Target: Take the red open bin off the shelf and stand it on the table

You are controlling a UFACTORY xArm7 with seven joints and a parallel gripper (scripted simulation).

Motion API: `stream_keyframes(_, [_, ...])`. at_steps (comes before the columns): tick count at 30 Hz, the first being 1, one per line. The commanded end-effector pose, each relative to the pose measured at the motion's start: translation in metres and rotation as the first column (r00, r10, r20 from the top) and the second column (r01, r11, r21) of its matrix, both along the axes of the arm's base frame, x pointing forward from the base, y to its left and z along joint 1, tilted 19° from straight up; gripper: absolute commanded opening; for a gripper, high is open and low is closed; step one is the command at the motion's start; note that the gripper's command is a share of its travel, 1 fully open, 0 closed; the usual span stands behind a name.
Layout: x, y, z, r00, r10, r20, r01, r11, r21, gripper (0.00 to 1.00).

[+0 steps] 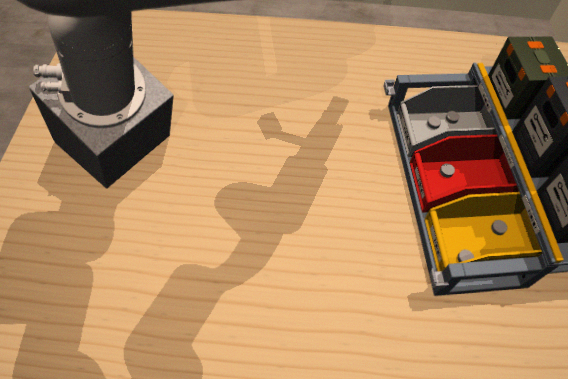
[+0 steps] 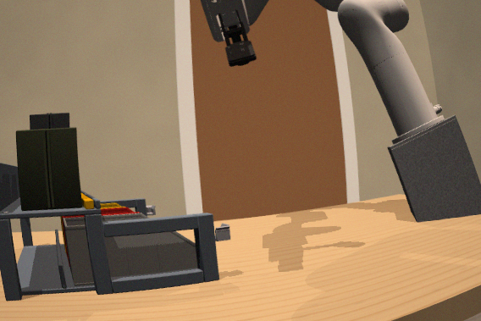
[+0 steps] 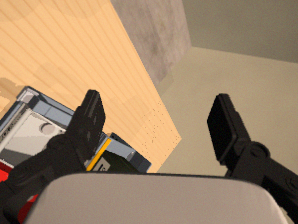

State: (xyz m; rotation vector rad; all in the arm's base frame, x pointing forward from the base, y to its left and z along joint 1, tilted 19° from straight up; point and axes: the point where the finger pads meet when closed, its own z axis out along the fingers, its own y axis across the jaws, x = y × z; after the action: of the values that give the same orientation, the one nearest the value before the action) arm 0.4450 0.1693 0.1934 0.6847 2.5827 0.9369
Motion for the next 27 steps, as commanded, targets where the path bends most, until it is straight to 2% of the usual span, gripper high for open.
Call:
stream_keyframes(1, [-0.0058,0.0016,0.0164,1.0,-0.002,-0.002,0.002,1.0,-0.005,1.0])
stream_keyframes(27, [-0.0033,-0.0005,0.0075,1.0,-0.002,-0.002,0.002,1.0,-0.005,1.0])
